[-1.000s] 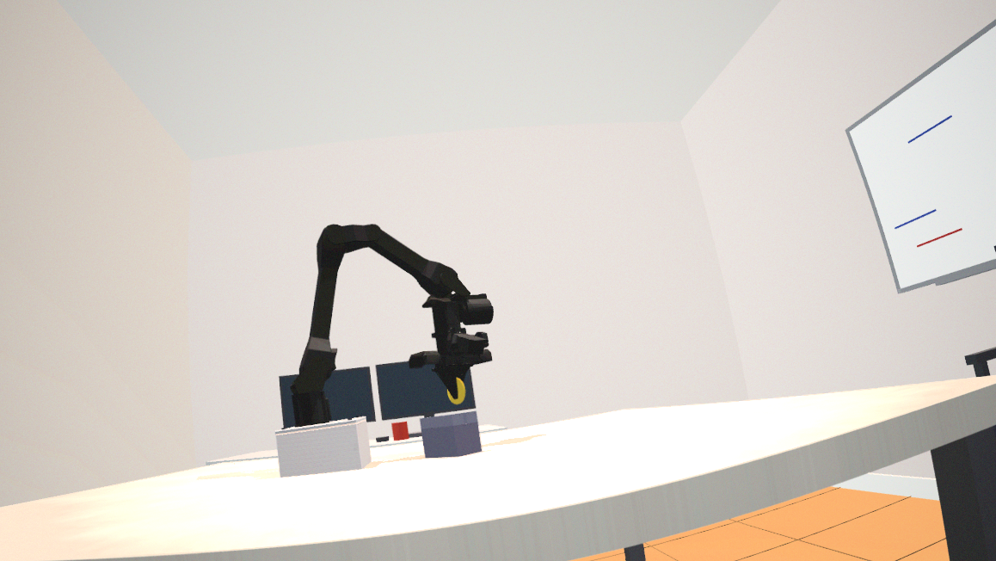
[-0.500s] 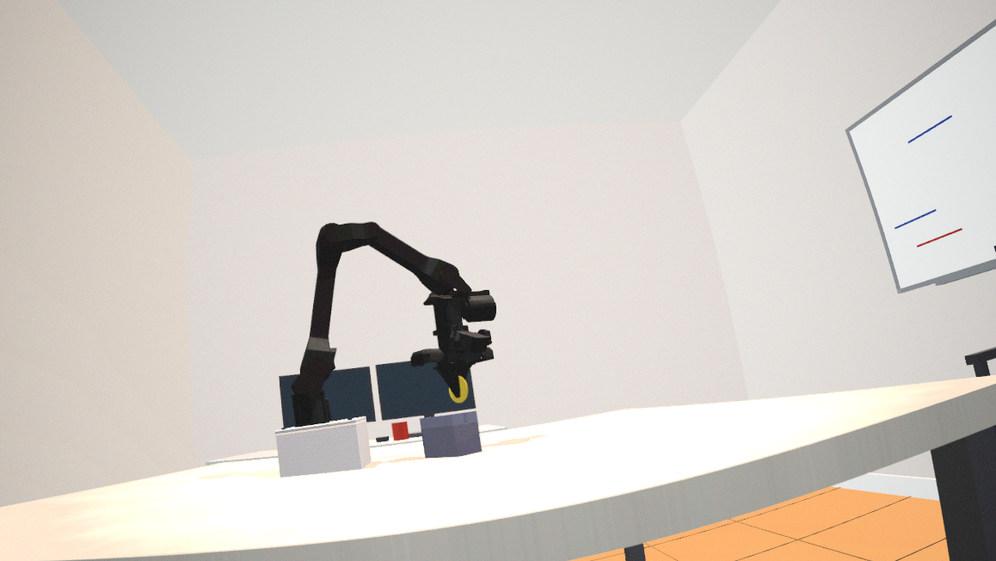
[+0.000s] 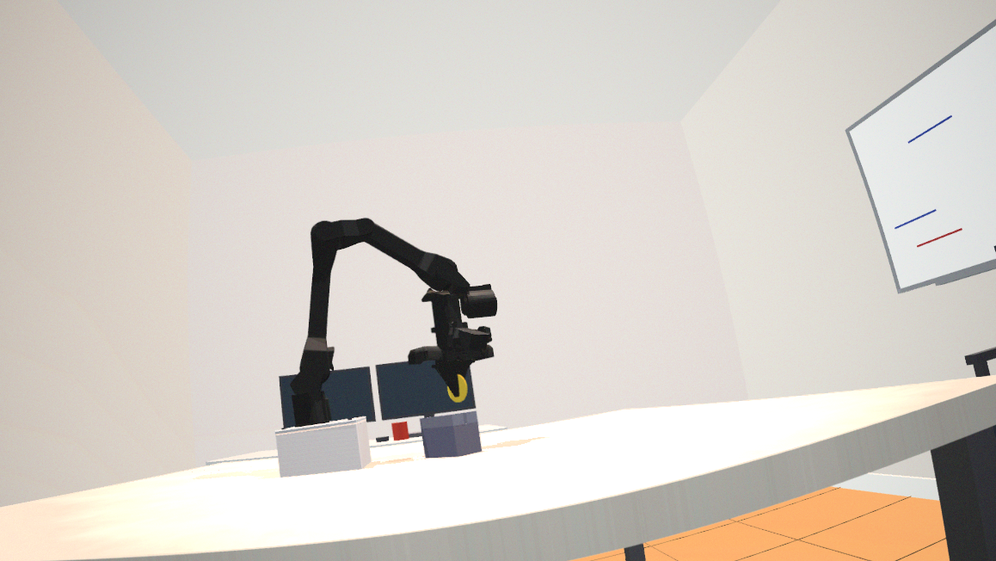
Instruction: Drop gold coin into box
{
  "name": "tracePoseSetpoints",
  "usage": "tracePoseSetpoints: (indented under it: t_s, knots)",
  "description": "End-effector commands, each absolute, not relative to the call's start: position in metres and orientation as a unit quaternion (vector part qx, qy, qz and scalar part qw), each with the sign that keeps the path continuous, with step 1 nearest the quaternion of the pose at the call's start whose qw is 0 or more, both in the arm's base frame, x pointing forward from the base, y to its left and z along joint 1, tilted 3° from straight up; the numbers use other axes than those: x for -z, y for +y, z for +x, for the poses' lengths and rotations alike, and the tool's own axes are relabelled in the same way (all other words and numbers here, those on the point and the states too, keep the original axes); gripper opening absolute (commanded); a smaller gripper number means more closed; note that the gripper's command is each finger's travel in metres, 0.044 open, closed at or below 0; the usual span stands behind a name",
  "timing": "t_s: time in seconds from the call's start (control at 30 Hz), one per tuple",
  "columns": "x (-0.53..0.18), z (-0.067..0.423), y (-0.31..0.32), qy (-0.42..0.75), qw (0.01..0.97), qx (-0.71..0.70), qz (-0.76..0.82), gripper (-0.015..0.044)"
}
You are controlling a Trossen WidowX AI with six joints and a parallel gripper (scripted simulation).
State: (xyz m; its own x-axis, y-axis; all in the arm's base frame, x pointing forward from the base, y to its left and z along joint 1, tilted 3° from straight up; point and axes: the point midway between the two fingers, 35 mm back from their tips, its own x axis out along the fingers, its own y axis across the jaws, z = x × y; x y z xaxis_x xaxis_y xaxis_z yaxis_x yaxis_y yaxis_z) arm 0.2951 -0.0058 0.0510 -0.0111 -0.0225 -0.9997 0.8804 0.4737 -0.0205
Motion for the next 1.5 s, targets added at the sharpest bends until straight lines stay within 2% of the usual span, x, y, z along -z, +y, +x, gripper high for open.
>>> tracePoseSetpoints:
  t_s: [0.0,0.93,1.47]
  knots:
    - [-0.051,0.289,-0.017,0.606,0.61,0.371,0.35,0.0]
    - [-0.052,0.253,-0.079,0.606,0.608,0.375,0.348,0.0]
    - [-0.053,0.257,-0.076,0.606,0.607,0.375,0.351,0.0]
